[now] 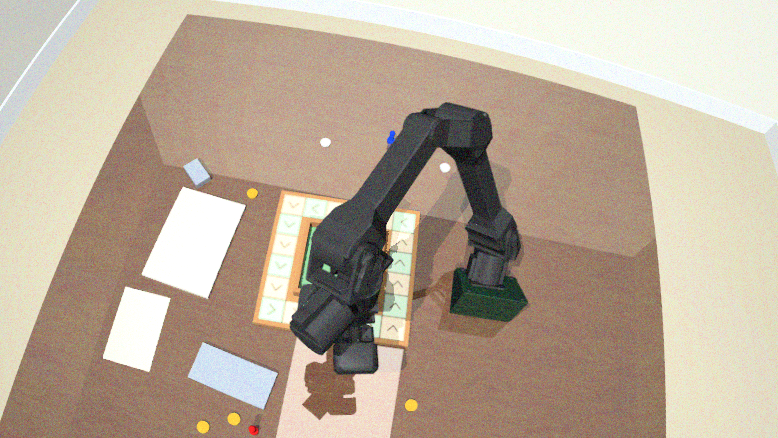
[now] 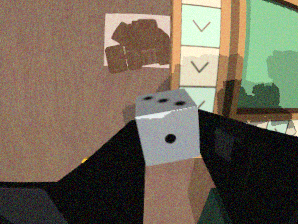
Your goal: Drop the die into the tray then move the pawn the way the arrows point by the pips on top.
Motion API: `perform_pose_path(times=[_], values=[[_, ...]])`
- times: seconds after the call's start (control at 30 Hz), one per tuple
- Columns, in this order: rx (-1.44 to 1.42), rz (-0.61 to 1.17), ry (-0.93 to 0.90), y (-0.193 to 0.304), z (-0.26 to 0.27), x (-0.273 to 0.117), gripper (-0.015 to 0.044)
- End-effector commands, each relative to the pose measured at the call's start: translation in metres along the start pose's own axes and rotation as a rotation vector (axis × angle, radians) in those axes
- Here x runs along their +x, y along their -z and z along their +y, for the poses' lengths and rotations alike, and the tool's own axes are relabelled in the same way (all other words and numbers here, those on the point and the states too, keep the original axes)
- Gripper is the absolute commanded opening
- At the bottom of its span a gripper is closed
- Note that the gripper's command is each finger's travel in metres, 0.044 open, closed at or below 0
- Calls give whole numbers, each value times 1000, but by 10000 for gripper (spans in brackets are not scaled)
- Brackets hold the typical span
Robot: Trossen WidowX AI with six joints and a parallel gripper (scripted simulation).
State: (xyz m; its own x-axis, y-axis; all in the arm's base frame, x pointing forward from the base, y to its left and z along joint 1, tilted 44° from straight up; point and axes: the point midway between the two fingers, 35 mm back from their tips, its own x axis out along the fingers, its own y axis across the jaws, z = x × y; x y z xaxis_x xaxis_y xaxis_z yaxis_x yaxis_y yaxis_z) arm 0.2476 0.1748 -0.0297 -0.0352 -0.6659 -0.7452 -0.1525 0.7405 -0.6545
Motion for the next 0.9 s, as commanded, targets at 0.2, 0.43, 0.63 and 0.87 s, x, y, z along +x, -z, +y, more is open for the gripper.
perform_pose_path(times=[0.2,0.43,0.63,0.87], values=[[-263,0,3,-7,-33,6,0],[-452,-1,3,-11,-57,10,0],[-614,-1,4,-13,-78,14,0],[-802,1,8,-13,-101,19,0]])
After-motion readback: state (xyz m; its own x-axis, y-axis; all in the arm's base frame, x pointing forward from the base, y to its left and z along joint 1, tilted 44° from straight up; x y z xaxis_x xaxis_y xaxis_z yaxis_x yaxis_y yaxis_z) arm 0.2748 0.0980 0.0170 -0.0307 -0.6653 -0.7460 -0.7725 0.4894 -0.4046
